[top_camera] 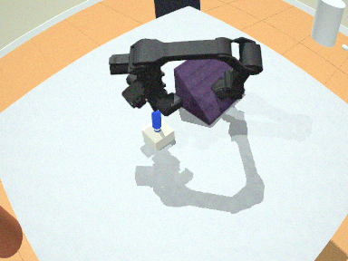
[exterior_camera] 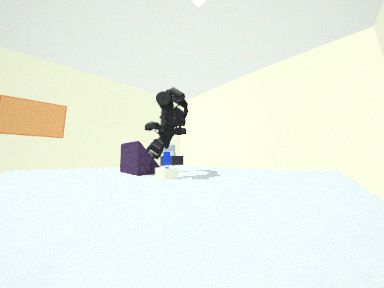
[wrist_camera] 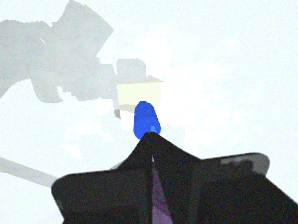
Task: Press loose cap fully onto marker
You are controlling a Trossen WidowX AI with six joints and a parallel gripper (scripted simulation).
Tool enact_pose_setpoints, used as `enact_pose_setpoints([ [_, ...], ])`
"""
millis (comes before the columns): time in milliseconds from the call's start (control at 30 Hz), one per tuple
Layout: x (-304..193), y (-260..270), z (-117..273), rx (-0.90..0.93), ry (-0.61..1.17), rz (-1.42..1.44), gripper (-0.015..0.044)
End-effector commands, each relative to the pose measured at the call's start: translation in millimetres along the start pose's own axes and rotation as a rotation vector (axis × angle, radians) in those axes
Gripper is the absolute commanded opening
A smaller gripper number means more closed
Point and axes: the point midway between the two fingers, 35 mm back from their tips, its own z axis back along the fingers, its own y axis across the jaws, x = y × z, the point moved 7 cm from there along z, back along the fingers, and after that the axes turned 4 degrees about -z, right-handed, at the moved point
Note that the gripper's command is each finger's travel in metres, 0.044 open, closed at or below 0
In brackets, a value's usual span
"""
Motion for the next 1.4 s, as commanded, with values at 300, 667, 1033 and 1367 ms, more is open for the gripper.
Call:
enact_pose_setpoints([
  [300,-0.2,0.9,-20.5,0.005,0.0,-0.003,0.0],
  [667,1.2,-0.2,-16.7,-0.002,-0.008,0.0,0.0],
  [1033,-4.0,0.5,70.4,-0.016,-0.053,-0.064,0.0],
  [1367,-4.0,0.5,70.4,-0.016,-0.053,-0.064,0.0263],
])
